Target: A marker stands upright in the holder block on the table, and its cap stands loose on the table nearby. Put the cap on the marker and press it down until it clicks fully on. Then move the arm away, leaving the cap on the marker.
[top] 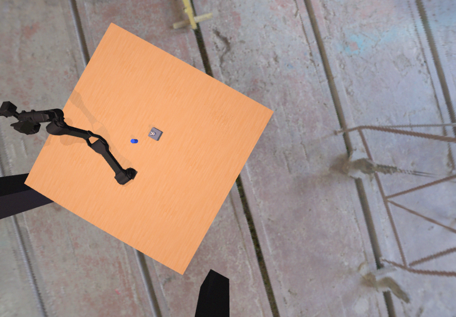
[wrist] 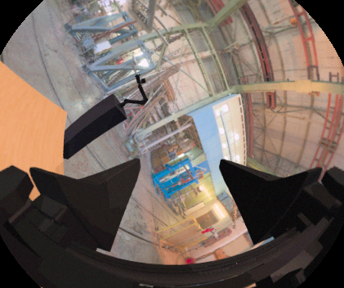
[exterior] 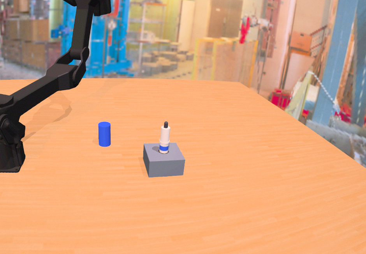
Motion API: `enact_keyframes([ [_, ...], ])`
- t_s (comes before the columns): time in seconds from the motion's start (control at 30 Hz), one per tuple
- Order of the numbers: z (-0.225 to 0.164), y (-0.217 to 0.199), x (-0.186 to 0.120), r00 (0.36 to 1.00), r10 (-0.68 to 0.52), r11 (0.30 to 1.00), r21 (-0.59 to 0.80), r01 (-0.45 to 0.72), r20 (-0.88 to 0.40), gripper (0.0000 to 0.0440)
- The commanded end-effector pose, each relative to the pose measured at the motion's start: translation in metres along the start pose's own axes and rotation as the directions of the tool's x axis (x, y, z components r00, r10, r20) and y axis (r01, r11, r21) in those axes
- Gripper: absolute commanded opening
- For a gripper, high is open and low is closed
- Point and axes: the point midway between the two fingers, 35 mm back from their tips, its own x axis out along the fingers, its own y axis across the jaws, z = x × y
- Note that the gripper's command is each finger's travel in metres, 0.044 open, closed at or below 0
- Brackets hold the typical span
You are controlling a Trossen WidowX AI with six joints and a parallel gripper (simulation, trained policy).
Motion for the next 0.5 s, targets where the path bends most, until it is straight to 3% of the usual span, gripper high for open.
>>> enact_keyframes([
  [0.0,0.001,-0.002,0.001,1.0,-0.009,1.0,-0.007,0.009,-0.001,0.0375],
  [0.2,0.009,-0.016,0.003,0.997,-0.071,0.996,-0.057,0.071,-0.004,0.0235],
  [0.47,0.022,-0.035,0.004,0.987,-0.158,0.98,-0.124,0.157,0.004,0.0253],
])
